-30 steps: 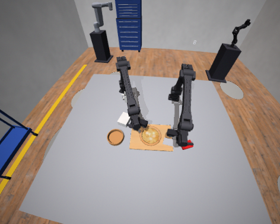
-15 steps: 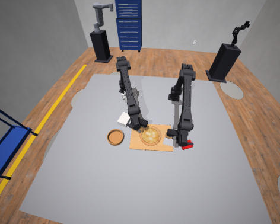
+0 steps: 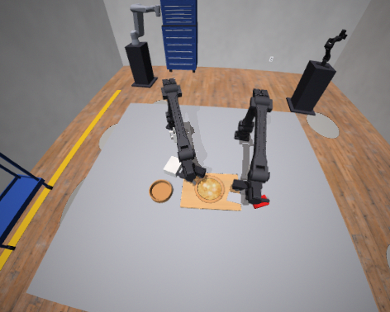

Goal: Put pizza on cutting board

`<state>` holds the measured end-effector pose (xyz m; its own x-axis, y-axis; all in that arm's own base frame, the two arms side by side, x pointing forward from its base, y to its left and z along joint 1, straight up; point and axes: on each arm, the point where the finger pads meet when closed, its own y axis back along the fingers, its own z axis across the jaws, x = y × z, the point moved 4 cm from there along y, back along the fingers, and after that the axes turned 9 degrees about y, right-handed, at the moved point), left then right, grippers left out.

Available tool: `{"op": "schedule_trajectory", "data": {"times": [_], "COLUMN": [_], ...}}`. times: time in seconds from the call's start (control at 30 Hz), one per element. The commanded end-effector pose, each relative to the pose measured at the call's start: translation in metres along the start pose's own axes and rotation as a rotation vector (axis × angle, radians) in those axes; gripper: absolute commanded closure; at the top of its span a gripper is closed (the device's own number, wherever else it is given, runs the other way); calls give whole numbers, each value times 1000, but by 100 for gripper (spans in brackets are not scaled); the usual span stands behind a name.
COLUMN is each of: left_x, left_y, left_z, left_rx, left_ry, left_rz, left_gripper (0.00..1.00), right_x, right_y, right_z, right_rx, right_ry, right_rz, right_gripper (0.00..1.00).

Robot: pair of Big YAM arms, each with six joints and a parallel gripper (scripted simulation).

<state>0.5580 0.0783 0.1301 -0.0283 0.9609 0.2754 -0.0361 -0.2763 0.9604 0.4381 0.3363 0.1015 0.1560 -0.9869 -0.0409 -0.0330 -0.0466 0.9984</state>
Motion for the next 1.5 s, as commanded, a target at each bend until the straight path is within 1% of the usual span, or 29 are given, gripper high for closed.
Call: {"op": "schedule_trajectory", "data": {"times": [0.0,0.33,0.37,0.4,0.43,0.5,0.67,0.7,0.73,0.77,0.8,0.83,0.97,1.07,1.27,1.33,1.47], "left_x": [12,11,9,12,12,12,12,12,12,12,12,12,12,12,12,12,12], "left_y": [27,27,23,27,27,27,27,28,28,28,28,28,28,28,28,29,29], "left_z": [16,16,14,16,16,16,16,16,16,16,16,16,16,17,17,17,17], "left_rx": [-70,-68,-58,-71,-71,-71,-72,-72,-72,-72,-73,-73,-73,-73,-74,-75,-75], "left_ry": [13,12,14,14,14,14,15,15,15,15,15,15,15,15,15,15,15], "left_rz": [-1,-1,-2,-1,-1,-1,-1,-1,-1,-1,-1,-1,-1,-1,-1,-1,-1], "left_gripper": [94,94,94,94,94,94,94,94,94,94,94,94,94,94,94,94,94], "right_x": [-20,-20,-21,-25,-29,-38,-46,-43,-33,-27,-30,-31,-32,-42,-43,-36,-37], "right_y": [52,52,46,41,44,51,63,60,59,69,65,63,64,68,67,67,67], "right_z": [-27,-27,-31,-24,-22,-22,-18,-19,-17,-22,-29,-29,-28,-23,-25,-29,-29], "right_rx": [119,119,110,46,30,18,-19,-6,-3,16,4,2,5,17,21,21,22], "right_ry": [-2,-2,0,-17,-18,-27,-28,-8,3,7,7,-11,-22,-10,15,3,-5], "right_rz": [-75,-75,-70,12,53,109,261,243,233,219,229,232,231,221,216,217,217], "right_gripper": [94,94,94,94,94,94,94,94,94,94,94,94,94,94,94,94,94]}}
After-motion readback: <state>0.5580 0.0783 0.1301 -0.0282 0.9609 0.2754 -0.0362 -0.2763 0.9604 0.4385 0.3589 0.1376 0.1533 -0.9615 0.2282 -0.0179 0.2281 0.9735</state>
